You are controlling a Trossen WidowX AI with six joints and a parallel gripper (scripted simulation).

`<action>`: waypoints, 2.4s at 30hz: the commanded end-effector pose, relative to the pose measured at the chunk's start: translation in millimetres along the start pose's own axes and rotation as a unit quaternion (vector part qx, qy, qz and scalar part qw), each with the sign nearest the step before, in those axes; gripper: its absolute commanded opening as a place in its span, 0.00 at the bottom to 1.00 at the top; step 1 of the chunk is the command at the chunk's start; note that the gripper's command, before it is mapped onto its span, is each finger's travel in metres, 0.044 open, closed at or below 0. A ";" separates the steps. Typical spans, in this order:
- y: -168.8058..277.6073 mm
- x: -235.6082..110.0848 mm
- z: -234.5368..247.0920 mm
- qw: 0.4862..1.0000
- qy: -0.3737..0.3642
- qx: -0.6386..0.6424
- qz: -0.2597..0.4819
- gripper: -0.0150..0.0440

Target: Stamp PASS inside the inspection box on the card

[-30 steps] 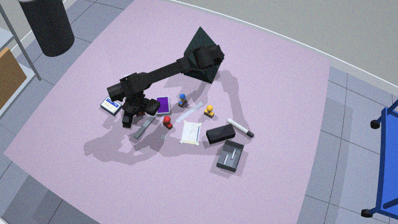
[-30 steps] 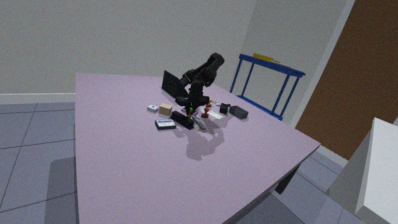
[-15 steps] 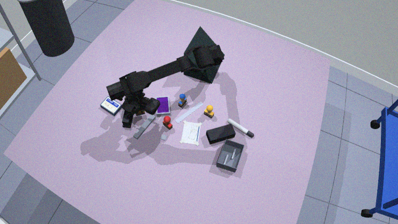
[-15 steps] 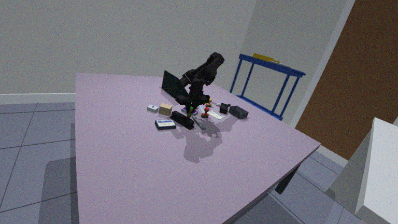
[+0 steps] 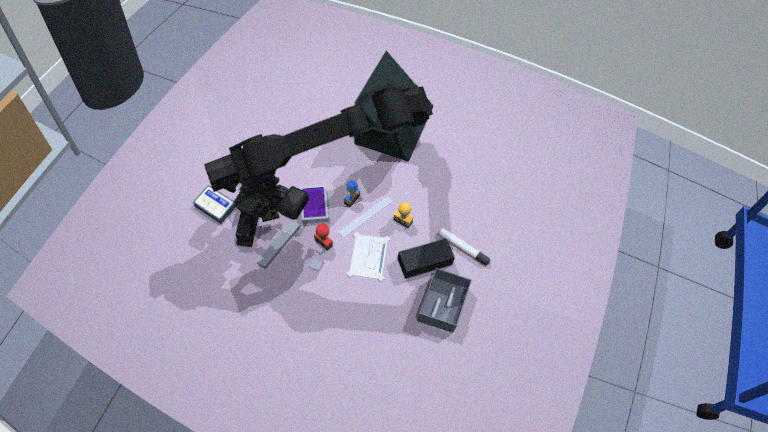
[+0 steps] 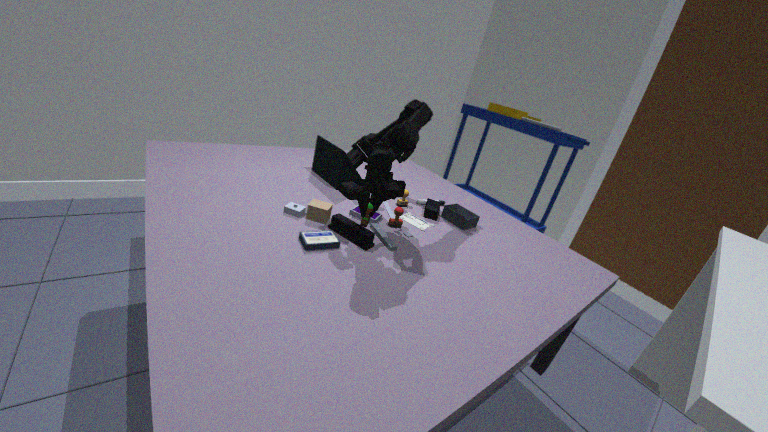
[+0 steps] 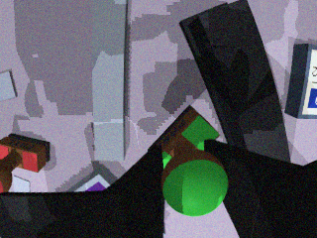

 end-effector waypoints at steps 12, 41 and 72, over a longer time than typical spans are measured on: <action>-0.8 -9.5 0.5 1.000 0.002 -0.003 0.000 0.25; -0.2 -23.9 0.8 1.000 0.001 -0.003 -0.001 0.25; 1.0 -38.9 1.5 1.000 0.000 -0.003 -0.001 0.25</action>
Point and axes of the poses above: the point midway between the two fingers, 35 mm back from their tips, its own x axis out along the fingers, its own z axis across the jaws, y = z × x, the point moved 5 cm from there along -x, back along the fingers, and after that the axes turned 15 degrees about -x, right-handed, at the moved point
